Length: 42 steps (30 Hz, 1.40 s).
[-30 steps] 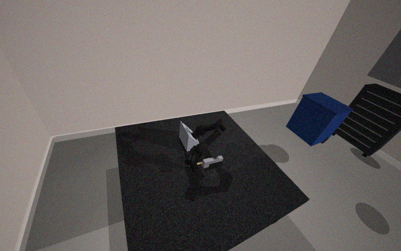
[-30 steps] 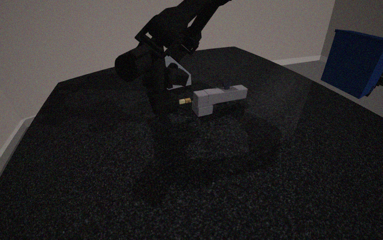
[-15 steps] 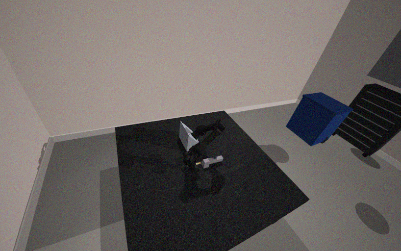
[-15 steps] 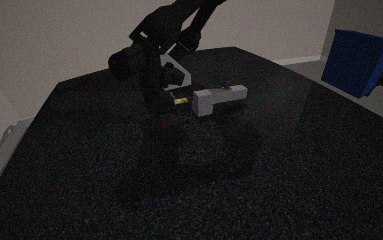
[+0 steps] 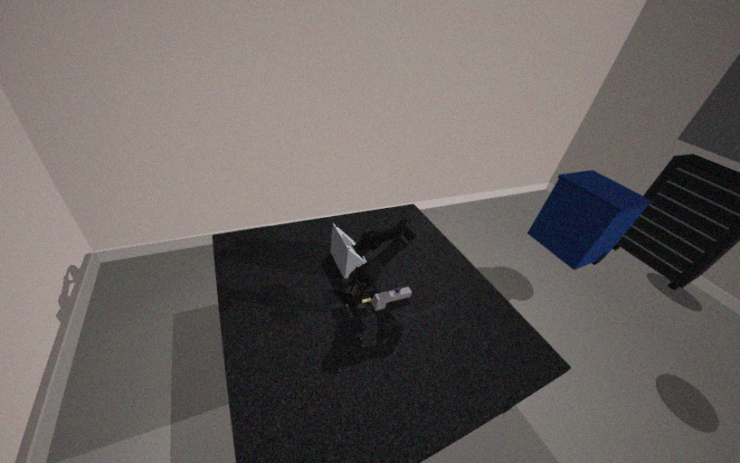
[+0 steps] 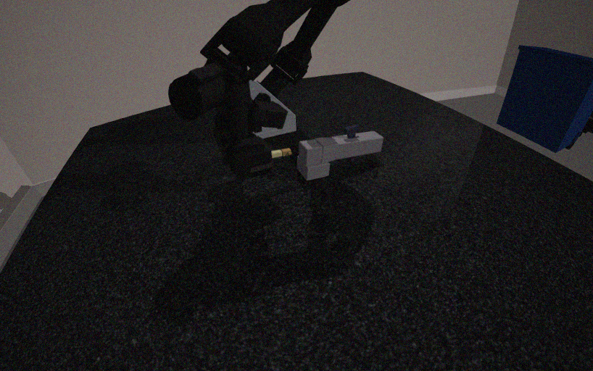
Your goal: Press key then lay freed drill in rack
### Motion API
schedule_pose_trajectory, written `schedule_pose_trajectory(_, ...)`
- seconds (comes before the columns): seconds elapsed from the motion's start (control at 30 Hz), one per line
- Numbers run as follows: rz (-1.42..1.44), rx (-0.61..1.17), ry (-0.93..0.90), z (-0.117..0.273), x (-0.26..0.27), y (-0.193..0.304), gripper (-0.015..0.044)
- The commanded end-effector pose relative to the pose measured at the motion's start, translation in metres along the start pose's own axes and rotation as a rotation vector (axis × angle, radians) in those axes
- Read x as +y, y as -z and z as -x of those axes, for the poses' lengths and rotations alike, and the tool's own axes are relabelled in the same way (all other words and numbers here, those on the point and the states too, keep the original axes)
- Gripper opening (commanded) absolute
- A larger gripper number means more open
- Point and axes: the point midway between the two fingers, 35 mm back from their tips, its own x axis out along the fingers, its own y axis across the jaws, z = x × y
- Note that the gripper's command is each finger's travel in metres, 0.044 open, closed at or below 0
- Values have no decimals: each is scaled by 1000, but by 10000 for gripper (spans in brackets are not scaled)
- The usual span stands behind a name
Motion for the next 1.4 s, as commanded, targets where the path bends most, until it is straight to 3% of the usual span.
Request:
schedule_pose_trajectory(0.0, 2, 3, 3, 3, 0, 0, 0)
schedule_pose_trajectory(1.37, 1, 4, 3, 18, 3, -5, 0)
